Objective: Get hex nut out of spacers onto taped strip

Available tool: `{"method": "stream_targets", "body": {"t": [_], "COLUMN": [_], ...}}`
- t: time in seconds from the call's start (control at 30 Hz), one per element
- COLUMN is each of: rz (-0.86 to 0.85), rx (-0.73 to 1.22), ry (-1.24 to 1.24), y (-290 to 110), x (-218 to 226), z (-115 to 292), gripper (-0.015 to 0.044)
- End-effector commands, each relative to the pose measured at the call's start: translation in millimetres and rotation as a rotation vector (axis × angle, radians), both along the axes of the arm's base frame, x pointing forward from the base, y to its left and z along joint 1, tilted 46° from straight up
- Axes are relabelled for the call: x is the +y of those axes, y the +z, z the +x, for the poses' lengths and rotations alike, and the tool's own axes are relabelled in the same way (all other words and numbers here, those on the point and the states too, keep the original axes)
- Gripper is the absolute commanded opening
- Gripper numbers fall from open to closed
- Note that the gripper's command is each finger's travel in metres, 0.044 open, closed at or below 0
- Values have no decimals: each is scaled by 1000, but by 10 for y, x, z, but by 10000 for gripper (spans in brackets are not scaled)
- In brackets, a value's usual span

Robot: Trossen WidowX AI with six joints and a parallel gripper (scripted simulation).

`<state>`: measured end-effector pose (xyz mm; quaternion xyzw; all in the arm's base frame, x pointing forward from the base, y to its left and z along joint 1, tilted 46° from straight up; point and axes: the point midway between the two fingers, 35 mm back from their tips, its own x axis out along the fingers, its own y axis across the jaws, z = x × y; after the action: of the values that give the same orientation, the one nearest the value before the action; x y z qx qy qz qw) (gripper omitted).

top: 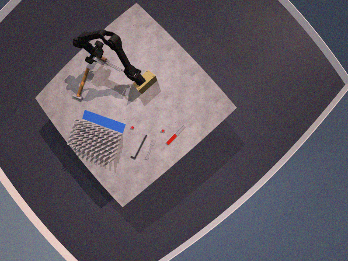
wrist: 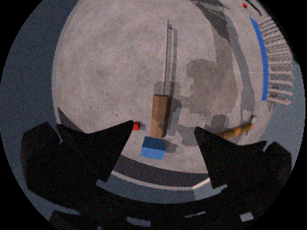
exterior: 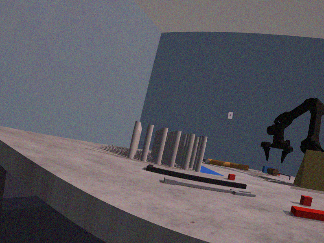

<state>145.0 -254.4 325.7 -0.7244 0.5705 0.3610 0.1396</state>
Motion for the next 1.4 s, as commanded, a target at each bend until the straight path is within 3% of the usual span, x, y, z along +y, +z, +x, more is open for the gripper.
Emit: {"method": "stream_targets", "body": {"t": [0.0,0.3,0.53,0.8,1.0,1.37], "rz": [-7,-5,-142,-152,-152,-151], "rx": [3,10,251,257,257,256], "ry": [4,-6,-285,-289,-289,-291], "y": [84,77,90,99,99,82], "x": [-54,-52,39,43,43,25], "z": [-16,-15,86,94,94,99], "gripper": [440,440,440,440,282,280]}}
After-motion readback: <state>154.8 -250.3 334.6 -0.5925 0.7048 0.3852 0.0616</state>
